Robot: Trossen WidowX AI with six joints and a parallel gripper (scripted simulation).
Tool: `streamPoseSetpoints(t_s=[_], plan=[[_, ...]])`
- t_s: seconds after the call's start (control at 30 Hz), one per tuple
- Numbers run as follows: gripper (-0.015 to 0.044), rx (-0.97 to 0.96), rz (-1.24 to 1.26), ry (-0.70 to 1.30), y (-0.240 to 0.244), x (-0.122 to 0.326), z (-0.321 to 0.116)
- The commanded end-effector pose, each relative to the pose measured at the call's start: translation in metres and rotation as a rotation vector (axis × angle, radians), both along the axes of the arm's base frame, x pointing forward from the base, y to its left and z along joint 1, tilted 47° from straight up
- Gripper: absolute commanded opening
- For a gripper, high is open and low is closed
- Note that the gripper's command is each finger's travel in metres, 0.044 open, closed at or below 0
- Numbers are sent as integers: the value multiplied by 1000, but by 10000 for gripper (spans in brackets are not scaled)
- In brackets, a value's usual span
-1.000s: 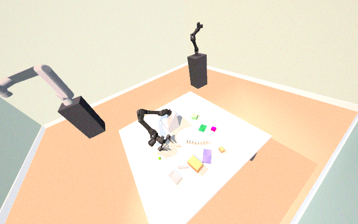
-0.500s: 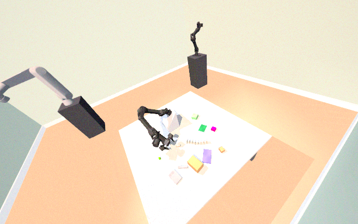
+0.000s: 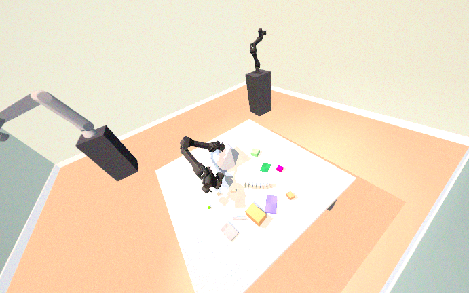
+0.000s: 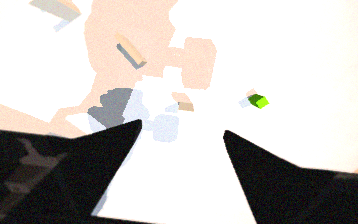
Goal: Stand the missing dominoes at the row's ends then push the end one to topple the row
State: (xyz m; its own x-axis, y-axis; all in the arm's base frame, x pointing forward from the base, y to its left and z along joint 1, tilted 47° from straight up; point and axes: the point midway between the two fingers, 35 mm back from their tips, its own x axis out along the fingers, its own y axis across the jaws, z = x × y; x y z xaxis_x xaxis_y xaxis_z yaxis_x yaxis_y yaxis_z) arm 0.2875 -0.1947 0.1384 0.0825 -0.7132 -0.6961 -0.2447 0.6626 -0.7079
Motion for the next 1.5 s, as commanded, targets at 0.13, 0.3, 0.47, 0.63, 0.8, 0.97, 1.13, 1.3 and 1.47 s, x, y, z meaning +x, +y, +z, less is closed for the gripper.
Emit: streamPoseSetpoints(t_s=[0.13,0.3,0.47,0.63,0.8,0.97,1.13,1.3,1.47], plan=[[440,-19,-12,6,-23,3,-19],[440,-24,-9,4,-47,4,-40],[440,-24,-9,4,-49,4,-41],[440,-25,-9,4,-55,4,-47],[414,-25,-9,4,-58,4,-50],[282,-25,-9,4,-58,4,-50],[151,-25,-9,4,-58,4,-50],[107,-25,-9,4,-58,4,-50],[107,-25,-9,4,-58,4,-50]])
